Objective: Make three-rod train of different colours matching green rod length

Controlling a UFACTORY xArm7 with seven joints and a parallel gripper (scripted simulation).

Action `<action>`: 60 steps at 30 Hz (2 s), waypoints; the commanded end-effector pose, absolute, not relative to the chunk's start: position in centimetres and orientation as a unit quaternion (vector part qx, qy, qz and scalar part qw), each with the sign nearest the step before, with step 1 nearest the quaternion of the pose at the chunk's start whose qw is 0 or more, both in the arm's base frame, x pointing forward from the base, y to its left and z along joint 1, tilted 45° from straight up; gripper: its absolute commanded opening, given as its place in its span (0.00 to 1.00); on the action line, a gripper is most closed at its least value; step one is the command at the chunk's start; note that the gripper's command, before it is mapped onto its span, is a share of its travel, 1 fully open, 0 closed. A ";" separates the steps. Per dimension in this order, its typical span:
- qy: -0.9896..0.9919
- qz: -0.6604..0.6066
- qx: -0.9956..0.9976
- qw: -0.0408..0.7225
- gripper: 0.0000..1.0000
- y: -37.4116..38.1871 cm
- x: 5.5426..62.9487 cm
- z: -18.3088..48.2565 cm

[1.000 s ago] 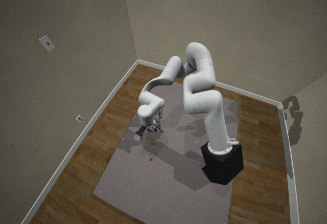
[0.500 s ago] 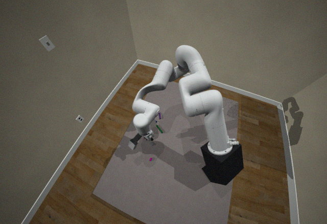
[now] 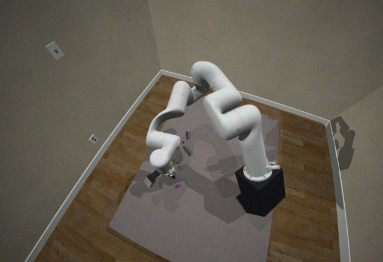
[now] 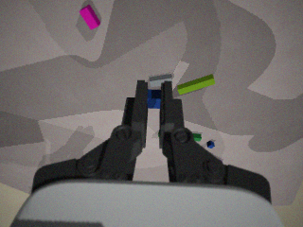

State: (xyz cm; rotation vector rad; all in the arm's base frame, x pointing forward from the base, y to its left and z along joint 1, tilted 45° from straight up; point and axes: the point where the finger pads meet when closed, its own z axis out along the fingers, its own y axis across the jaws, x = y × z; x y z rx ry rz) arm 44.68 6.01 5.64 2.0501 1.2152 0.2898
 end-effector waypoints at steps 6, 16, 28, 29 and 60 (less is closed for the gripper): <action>0.466 0.111 0.797 0.367 0.04 6.4 44.9 5.5; 0.466 0.111 0.797 0.367 0.04 5.5 45.8 4.3; 0.466 0.111 0.797 0.367 0.04 3.4 48.1 1.2; 0.466 0.111 0.797 0.367 0.04 3.2 48.3 0.9; 0.466 0.111 0.797 0.367 0.04 2.1 49.5 -0.7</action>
